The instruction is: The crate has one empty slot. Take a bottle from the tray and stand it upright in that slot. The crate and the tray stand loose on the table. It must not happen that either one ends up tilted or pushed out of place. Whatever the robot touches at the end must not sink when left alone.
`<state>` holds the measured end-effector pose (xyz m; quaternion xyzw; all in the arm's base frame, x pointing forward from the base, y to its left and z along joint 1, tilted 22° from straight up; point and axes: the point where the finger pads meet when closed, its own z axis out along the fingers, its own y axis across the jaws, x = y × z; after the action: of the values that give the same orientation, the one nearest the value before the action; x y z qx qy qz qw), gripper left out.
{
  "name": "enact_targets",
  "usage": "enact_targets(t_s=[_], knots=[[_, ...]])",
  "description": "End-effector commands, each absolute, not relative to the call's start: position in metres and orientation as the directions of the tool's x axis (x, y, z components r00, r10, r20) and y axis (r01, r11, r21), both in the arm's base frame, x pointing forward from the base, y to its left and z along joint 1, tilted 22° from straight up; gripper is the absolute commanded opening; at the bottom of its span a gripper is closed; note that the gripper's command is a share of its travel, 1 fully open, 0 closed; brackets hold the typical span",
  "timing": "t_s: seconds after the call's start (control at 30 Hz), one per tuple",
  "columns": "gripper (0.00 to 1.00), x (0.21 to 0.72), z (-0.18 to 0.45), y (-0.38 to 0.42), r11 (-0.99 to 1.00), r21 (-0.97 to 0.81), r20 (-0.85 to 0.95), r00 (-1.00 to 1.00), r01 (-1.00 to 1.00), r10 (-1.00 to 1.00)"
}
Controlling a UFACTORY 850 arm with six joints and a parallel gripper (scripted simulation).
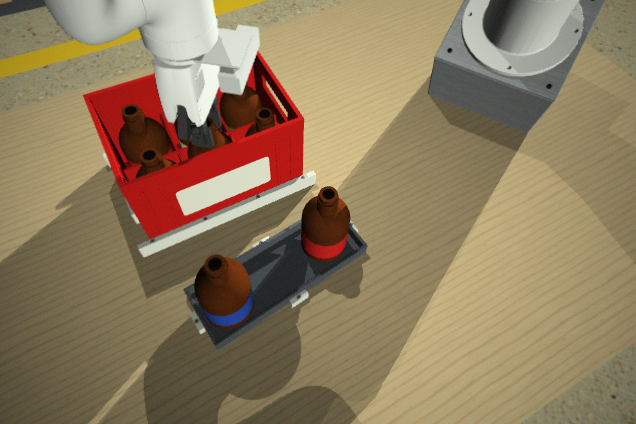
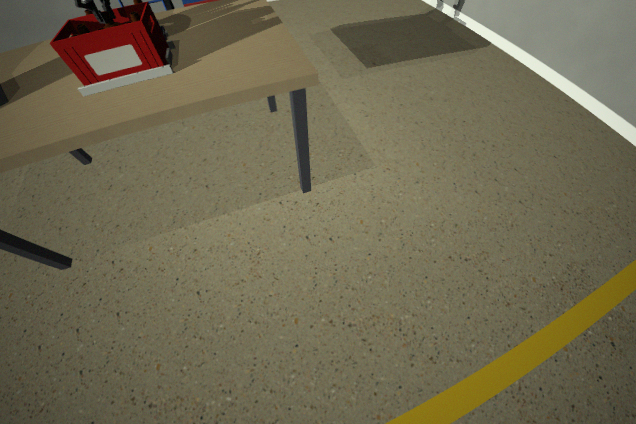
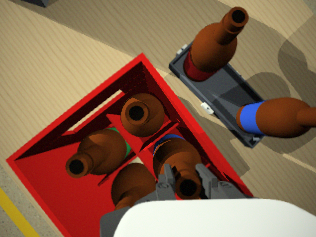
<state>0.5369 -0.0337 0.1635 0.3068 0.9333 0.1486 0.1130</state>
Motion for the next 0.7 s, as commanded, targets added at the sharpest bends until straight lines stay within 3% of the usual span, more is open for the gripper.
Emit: enact_targets(t_s=[0.0,0.67], knots=[[0.00,0.5376,0.1643,-0.0339,0.768,0.347,-0.121,-0.786,0.539,0.606],[0.00,0.5387,0.1609,-0.0331,0.768,0.347,-0.121,-0.786,0.539,0.606]])
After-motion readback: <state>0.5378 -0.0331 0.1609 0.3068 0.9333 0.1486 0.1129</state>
